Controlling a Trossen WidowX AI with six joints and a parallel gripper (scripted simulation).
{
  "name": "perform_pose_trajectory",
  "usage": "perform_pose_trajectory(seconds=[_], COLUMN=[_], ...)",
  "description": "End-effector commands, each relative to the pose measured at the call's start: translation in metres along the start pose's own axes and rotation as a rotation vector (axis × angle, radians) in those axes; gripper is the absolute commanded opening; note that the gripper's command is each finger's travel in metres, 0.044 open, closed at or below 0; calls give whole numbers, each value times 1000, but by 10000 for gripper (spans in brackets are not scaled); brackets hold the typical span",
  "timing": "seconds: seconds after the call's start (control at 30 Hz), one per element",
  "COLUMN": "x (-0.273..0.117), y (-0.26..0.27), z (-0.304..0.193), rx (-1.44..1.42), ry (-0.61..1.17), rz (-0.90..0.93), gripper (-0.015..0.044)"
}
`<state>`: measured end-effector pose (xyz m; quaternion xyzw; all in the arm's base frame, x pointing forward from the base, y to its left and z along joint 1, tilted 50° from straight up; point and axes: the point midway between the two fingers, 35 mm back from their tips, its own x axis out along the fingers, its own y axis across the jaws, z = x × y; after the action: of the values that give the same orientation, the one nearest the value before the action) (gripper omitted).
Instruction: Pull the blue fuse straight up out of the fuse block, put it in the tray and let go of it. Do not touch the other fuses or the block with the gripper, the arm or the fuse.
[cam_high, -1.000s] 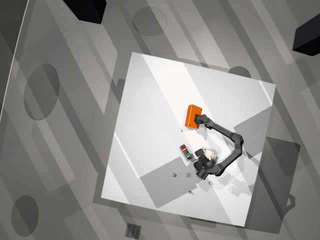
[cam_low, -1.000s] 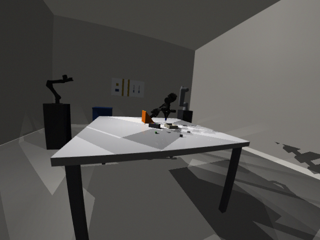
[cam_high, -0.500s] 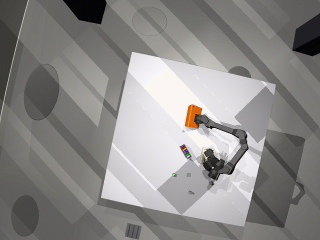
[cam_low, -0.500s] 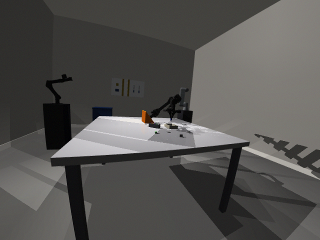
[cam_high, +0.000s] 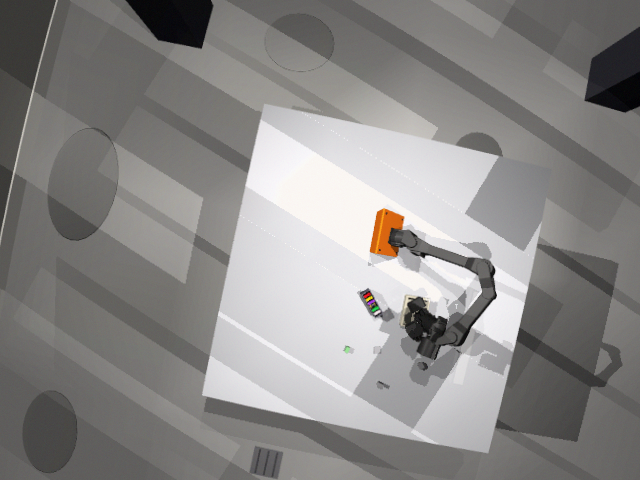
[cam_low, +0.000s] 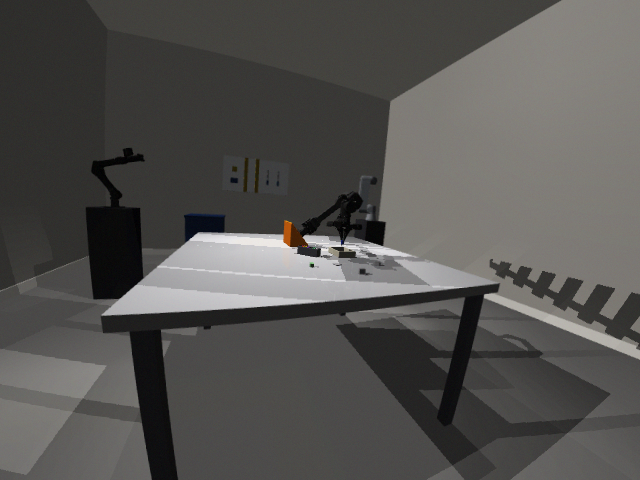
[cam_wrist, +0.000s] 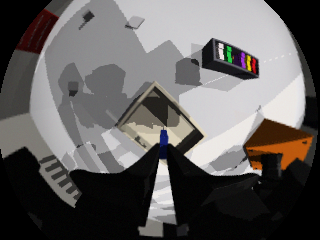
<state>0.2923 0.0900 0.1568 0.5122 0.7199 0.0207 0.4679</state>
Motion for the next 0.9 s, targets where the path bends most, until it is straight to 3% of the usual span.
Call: perform_pose_trajectory(seconds=[0.0,0.4,0.8,0.87], x=[9,21,17,9], y=[-1,-1,0,0], z=[-2,-3,-1,-1], rx=[4,4,-1,1], ry=[8,9,3,3], rz=[-2,-1,0,-1], gripper=[0,0,315,330])
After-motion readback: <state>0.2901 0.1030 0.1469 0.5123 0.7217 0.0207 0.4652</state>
